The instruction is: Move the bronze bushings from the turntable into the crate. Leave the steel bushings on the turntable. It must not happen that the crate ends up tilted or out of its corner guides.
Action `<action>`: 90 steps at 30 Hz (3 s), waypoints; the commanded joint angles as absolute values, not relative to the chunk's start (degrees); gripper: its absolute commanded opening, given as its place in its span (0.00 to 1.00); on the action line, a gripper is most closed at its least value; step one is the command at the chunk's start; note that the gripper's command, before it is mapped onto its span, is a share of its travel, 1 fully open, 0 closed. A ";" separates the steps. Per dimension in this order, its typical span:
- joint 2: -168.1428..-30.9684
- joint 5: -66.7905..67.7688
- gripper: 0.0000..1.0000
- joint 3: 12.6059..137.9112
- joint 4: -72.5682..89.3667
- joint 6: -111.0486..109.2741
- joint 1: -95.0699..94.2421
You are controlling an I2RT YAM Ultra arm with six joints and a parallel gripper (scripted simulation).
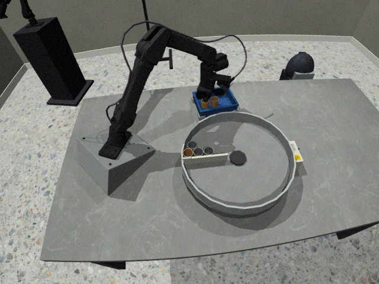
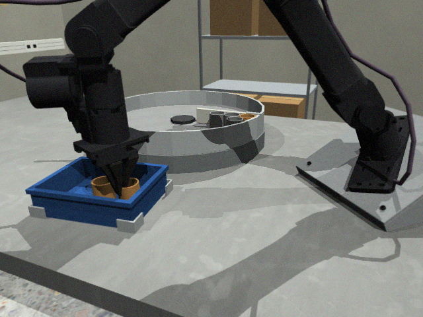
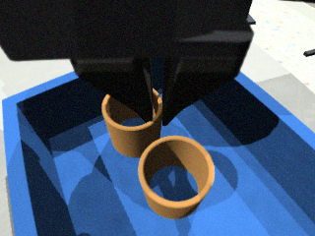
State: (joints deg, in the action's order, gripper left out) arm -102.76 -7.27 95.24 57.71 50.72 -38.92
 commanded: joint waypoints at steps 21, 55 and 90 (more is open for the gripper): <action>-100.49 -6.37 0.16 95.28 57.80 51.00 -39.15; -97.91 -7.14 0.16 101.01 65.22 49.70 -37.57; -96.98 -7.73 0.16 111.12 76.60 48.58 -36.14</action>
